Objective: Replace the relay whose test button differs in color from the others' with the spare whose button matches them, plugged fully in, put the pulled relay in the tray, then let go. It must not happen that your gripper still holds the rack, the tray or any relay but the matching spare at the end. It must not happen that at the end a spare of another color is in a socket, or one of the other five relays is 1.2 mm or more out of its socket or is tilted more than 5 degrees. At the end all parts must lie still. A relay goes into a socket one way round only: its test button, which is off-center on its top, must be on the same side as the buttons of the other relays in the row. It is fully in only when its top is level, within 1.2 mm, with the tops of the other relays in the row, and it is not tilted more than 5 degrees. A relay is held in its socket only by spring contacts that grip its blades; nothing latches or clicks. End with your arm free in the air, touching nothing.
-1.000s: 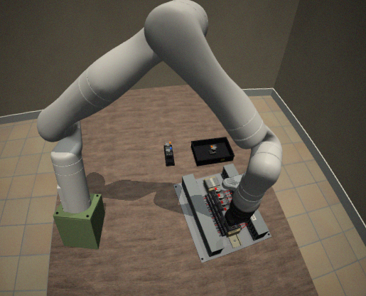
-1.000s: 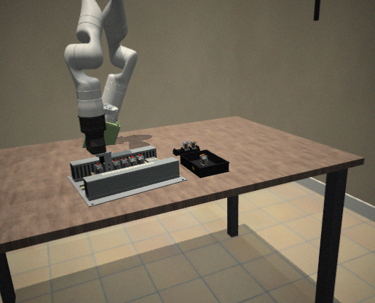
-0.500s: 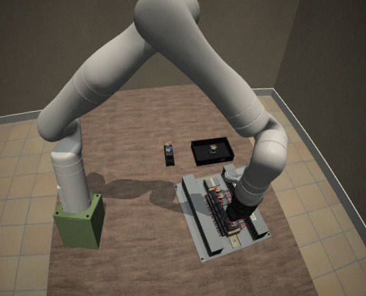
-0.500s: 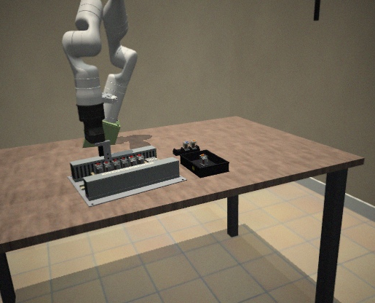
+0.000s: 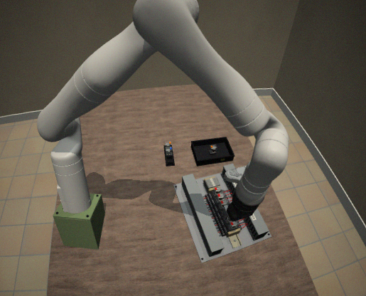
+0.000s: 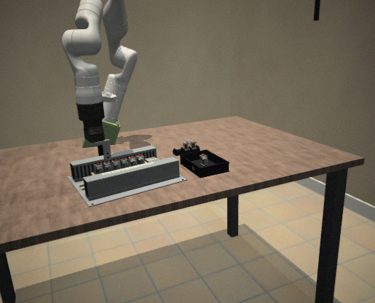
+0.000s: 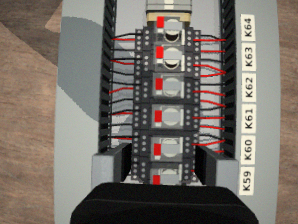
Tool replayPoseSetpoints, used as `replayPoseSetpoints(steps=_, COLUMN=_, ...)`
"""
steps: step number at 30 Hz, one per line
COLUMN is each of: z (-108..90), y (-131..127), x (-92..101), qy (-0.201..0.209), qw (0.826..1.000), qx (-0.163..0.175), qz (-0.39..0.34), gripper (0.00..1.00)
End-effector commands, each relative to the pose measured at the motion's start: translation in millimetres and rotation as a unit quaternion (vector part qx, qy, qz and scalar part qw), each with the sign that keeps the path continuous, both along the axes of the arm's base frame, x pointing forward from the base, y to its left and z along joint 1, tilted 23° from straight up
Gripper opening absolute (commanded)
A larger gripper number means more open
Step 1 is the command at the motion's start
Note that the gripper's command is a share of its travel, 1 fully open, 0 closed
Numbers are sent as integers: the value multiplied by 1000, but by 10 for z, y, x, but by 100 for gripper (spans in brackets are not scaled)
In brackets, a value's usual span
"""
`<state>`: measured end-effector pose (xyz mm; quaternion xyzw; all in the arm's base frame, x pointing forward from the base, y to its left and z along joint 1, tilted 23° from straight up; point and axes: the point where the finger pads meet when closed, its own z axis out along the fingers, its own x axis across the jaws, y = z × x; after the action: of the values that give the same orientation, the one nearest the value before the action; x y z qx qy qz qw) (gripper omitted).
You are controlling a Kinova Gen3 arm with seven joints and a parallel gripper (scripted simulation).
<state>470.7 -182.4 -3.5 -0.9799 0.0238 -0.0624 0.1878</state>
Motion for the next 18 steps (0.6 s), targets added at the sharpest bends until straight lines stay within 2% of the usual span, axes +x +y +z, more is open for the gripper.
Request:
replayPoseSetpoints(steps=1, z=42, y=-27, x=19, qy=-4, qw=1000, qx=-1, qz=1, gripper=100)
replayPoseSetpoints(steps=18, z=11, y=-15, x=11, qy=-1, qw=1000, qx=-1, qz=-1, gripper=100)
